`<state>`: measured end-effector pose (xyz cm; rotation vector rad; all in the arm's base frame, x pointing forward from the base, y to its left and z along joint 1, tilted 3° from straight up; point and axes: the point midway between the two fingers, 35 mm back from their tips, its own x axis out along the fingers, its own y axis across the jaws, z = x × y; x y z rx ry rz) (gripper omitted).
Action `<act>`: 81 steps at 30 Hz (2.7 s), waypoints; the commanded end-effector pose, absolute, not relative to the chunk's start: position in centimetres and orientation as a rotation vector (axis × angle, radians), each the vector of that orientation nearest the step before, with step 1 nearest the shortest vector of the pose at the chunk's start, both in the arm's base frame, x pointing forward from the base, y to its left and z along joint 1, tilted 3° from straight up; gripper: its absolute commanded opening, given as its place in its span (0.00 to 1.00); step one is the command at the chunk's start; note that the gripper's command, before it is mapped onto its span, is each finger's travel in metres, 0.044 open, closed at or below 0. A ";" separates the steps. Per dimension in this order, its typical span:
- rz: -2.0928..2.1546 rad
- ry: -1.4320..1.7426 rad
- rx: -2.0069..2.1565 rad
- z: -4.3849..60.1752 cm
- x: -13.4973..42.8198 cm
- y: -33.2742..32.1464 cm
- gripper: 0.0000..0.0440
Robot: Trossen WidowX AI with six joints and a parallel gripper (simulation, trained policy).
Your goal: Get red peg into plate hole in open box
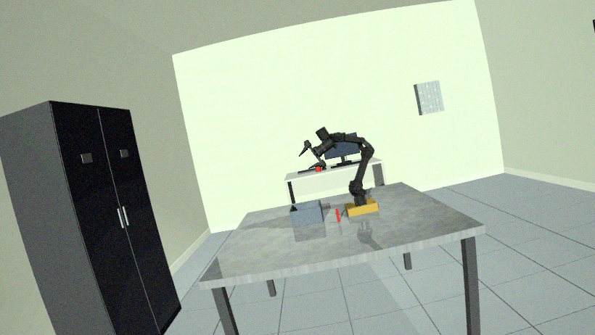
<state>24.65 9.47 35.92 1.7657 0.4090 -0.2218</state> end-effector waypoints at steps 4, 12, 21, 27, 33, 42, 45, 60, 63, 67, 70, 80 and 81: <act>-0.285 0.560 1.589 32.2 24.2 10.7 1.00; -0.352 0.748 1.357 27.6 22.9 11.7 1.00; -0.413 0.960 1.093 22.7 20.9 12.4 1.00; -0.455 1.104 0.920 19.4 19.3 12.6 1.00; -0.503 1.249 0.753 16.0 17.7 12.7 1.00; -0.557 1.387 0.606 12.0 16.6 13.1 1.00; -0.566 1.411 0.581 10.8 16.5 13.3 1.00; -0.577 1.447 0.525 4.9 16.8 13.8 1.00; -0.575 1.445 0.519 3.7 16.9 13.7 1.00; -0.579 1.450 0.505 2.4 16.9 13.5 0.92; -0.588 1.461 0.494 1.4 16.7 13.4 0.74; -0.643 1.494 0.454 0.2 16.2 12.8 0.15; -0.649 1.496 0.450 0.1 16.2 12.8 0.10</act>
